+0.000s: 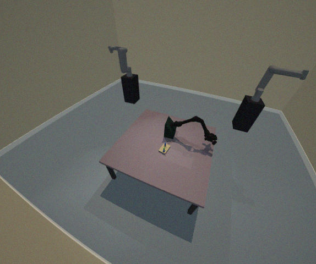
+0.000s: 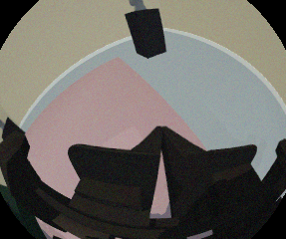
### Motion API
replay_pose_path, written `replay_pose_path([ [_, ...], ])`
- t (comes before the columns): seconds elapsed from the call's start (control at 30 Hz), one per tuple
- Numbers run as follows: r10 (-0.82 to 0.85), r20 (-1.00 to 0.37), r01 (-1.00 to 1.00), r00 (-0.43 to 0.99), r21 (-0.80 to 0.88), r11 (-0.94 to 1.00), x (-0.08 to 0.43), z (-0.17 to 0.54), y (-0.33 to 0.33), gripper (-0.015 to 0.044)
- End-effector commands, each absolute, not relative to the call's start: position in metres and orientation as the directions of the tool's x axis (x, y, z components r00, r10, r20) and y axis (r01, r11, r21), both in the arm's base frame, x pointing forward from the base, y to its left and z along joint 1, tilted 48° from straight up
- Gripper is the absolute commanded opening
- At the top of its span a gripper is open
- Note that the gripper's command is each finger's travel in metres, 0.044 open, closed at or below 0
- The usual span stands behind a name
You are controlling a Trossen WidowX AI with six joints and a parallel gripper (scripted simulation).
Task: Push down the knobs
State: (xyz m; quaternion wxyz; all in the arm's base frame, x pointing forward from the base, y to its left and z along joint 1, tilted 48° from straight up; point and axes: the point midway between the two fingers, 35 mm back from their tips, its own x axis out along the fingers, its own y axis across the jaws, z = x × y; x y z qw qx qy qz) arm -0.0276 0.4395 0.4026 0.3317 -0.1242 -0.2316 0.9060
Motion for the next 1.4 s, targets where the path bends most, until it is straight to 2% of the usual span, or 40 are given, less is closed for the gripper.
replay_pose_path([
  [0.0,0.727,-0.11,-0.626,-0.678,-0.433,-0.649,0.012,0.381,0.447,0.0],
  [0.43,0.871,-0.252,-0.86,-0.421,-0.193,-0.472,0.146,0.305,0.435,0.0],
  [0.6,0.894,-0.247,-0.897,-0.374,-0.149,-0.417,0.171,0.296,0.427,0.0],
  [0.97,0.9,-0.37,-0.965,-0.231,-0.028,-0.259,0.215,0.251,0.397,0.0],
  [1.37,0.846,-0.528,-0.98,-0.074,0.197,0.037,0.299,0.166,0.317,0.0],
])
